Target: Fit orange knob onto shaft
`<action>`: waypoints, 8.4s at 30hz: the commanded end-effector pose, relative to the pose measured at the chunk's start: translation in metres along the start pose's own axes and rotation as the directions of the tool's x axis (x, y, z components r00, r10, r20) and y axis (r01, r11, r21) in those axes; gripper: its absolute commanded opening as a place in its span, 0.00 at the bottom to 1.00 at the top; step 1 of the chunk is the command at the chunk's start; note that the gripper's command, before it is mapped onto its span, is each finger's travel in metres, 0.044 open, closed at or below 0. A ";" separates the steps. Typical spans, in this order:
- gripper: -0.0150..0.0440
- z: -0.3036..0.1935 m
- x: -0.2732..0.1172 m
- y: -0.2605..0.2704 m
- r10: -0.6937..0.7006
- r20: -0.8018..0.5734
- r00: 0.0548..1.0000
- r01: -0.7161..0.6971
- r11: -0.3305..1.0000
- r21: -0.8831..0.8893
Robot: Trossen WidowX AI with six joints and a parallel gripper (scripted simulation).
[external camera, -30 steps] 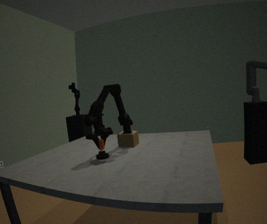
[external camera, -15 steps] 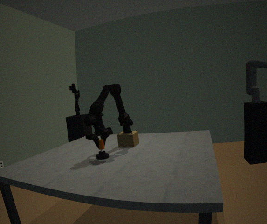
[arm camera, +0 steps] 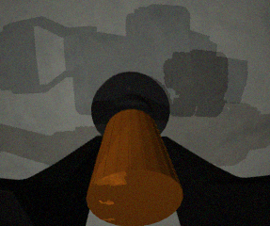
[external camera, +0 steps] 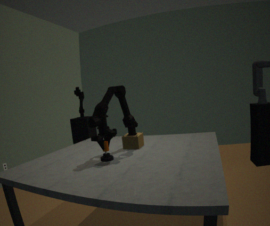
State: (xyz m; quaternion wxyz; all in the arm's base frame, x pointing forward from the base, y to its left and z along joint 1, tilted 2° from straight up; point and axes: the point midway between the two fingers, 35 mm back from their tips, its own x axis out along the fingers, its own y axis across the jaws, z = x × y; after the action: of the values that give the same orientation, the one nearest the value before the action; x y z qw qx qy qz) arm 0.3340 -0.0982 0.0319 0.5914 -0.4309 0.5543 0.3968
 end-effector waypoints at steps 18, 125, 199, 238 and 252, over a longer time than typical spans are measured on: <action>0.25 0.000 0.003 0.000 -0.005 0.003 1.000 0.005 1.000 -0.017; 0.25 0.001 -0.002 -0.003 -0.005 0.003 1.000 0.005 0.799 -0.601; 0.25 0.001 -0.002 -0.002 -0.005 0.003 1.000 0.005 0.485 -0.874; 0.25 0.000 0.000 -0.001 -0.005 0.003 1.000 0.004 0.485 -0.874; 0.25 0.001 -0.002 -0.002 -0.005 0.003 1.000 0.004 0.293 -0.956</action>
State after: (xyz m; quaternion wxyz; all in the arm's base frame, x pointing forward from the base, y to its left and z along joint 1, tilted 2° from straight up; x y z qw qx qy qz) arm 0.3355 -0.0985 0.0327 0.2311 -0.6948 0.2206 0.6443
